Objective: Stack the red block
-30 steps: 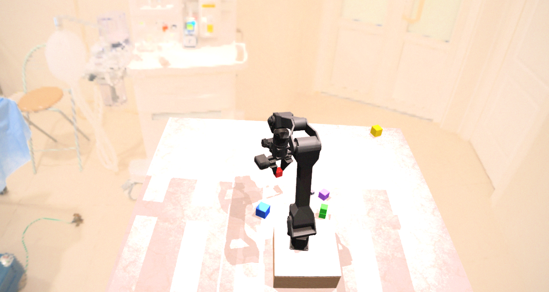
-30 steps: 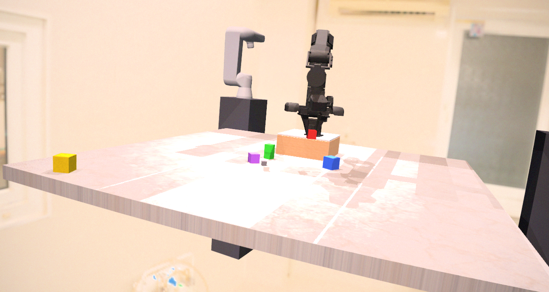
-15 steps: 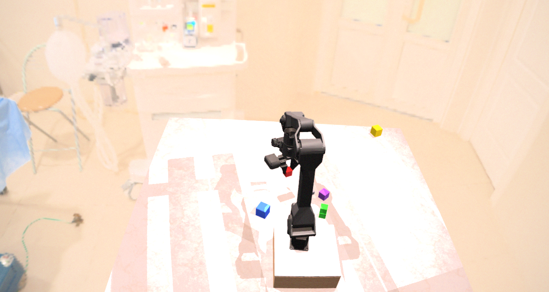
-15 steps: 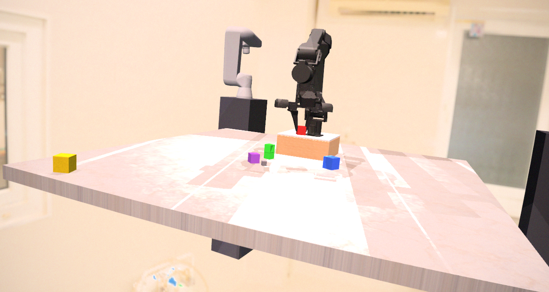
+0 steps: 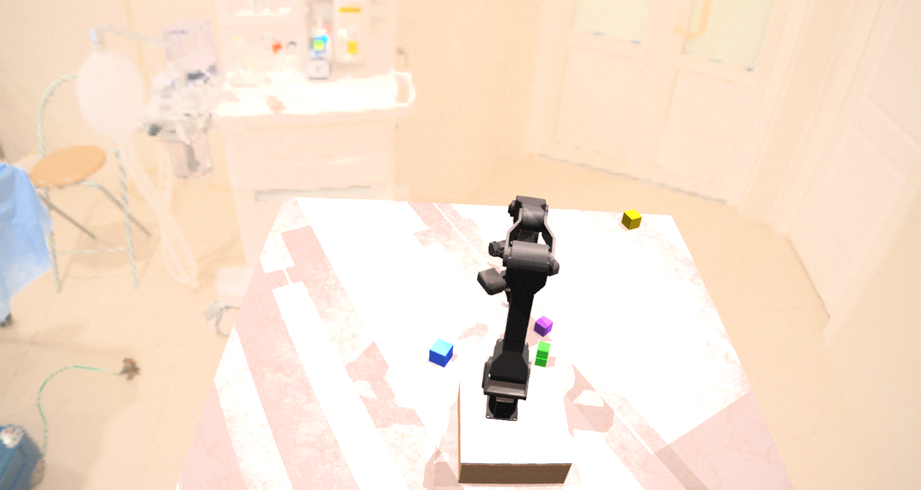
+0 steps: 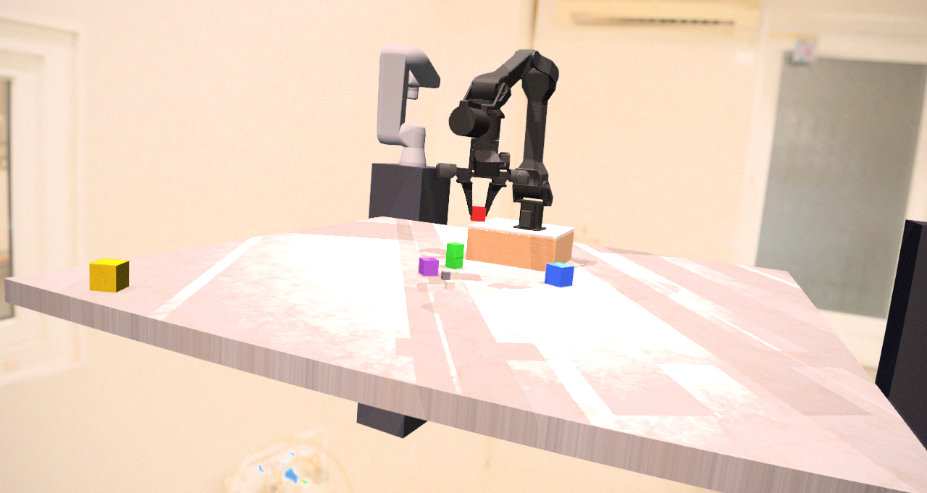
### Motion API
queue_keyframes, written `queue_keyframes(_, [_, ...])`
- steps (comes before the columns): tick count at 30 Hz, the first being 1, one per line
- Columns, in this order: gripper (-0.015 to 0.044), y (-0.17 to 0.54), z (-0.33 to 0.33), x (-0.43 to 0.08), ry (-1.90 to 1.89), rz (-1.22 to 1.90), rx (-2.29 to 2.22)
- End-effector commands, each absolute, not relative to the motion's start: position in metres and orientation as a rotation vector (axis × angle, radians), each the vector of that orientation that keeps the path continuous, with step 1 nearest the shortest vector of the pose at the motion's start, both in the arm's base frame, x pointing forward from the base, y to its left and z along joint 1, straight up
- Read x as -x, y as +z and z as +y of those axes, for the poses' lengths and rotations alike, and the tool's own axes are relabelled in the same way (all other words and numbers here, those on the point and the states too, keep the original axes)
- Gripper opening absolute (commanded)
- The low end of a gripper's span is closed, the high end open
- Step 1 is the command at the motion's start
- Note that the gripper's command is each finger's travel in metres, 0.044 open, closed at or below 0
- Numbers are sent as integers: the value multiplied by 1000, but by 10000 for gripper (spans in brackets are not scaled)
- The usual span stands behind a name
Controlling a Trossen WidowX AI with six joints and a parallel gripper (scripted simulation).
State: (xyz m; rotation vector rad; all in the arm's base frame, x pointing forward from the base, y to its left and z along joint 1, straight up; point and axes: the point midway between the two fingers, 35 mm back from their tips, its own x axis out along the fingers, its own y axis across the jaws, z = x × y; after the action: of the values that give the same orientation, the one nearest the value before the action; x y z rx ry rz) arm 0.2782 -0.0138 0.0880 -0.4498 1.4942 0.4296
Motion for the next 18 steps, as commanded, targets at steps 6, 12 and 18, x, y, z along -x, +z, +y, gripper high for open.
queue_keyframes(6, [0, 84, -51, -253, 436, 1503, 451])
queue_keyframes(12, [0, 83, -74, -235, 435, 1505, 453])
queue_keyframes(18, [0, 81, -93, -215, 434, 1507, 453])
